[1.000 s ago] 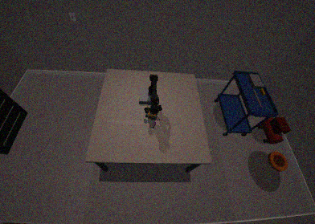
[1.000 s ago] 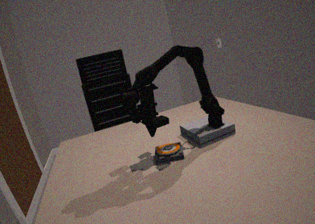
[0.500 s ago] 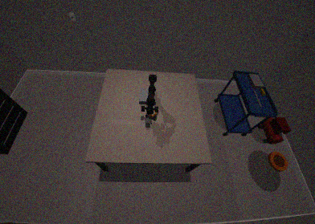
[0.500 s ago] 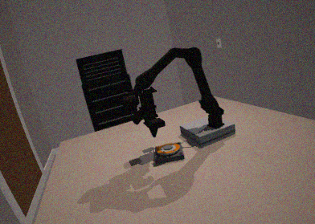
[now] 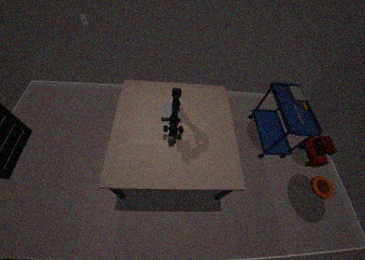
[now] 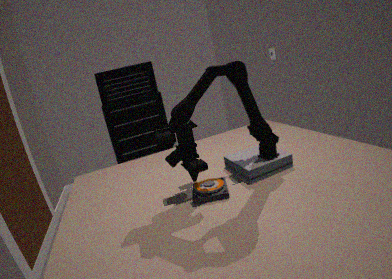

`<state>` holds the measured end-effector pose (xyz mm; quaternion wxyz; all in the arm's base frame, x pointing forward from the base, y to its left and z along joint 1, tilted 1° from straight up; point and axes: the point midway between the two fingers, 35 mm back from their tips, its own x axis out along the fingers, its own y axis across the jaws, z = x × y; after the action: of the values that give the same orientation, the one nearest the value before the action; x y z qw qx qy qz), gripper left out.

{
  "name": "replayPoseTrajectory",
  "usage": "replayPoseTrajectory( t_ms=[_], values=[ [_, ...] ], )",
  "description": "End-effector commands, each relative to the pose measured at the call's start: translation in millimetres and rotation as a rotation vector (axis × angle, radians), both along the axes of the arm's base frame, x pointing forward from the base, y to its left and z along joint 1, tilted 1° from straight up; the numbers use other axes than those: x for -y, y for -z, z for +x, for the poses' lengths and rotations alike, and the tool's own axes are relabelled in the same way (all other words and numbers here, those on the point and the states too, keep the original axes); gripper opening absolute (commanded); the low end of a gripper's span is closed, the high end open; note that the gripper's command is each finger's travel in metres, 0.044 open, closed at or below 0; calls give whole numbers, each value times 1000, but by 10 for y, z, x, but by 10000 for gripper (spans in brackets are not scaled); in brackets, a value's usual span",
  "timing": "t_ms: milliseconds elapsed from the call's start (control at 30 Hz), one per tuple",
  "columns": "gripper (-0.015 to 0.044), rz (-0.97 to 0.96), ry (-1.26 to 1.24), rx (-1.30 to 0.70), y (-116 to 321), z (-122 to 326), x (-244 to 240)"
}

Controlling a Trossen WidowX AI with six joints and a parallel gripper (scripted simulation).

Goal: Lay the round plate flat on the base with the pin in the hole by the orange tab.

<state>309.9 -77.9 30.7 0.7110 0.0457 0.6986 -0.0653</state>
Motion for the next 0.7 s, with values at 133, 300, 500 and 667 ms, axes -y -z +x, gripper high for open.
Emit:
replayPoseTrajectory(
  t_ms=[133, 300, 500, 667],
  values=[
    [0, 8, 6, -6, 51, 12, -65],
    [0, 8, 6, -6, 51, 78, -114],
    [0, 9, 6, -5, 59, 109, -167],
    [0, 9, 6, -5, 63, 125, -204]
  ],
)
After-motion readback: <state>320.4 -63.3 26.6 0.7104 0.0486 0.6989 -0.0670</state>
